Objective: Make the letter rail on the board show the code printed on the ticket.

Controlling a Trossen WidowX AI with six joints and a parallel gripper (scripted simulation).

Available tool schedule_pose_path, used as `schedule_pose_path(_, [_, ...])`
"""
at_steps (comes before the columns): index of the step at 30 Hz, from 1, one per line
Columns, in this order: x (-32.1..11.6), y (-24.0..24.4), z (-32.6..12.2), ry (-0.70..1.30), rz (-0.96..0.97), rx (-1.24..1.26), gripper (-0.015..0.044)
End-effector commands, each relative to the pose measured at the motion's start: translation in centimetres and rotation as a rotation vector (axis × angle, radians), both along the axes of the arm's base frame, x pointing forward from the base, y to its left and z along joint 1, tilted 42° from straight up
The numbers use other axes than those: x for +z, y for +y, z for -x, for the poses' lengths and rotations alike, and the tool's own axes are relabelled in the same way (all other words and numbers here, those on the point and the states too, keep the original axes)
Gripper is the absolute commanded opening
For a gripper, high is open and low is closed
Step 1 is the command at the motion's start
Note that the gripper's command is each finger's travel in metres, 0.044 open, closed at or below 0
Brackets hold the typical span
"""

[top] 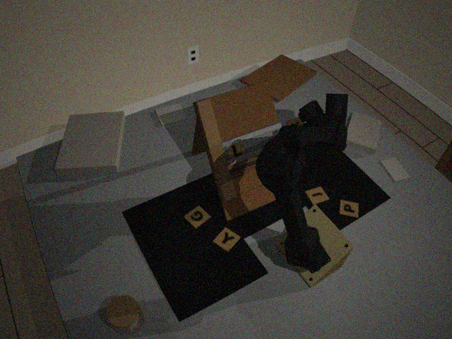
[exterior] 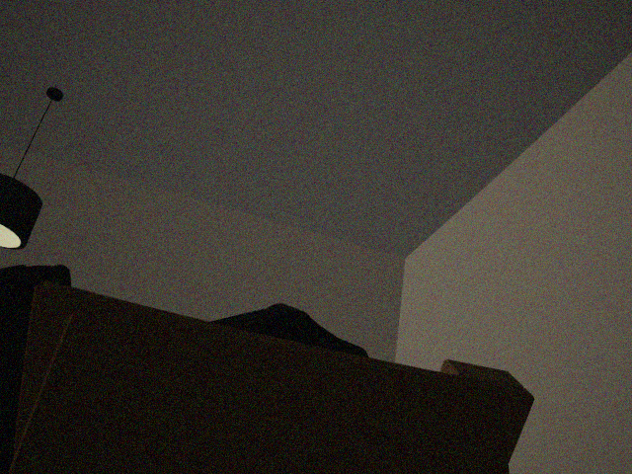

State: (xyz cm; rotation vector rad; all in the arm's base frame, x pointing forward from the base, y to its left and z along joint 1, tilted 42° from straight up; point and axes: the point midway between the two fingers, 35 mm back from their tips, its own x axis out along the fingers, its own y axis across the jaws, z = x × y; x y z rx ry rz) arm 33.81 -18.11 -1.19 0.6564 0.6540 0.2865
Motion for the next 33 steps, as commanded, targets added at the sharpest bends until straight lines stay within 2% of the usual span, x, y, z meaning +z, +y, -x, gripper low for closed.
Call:
schedule_pose_path(1, [-0.1, 0.4, 0.1, 0.009, -0.006, 0.000, 0.0000])
schedule_pose_path(33, [0.9, 1.6, 0.2, 0.009, -0.007, 0.000, 0.0000])
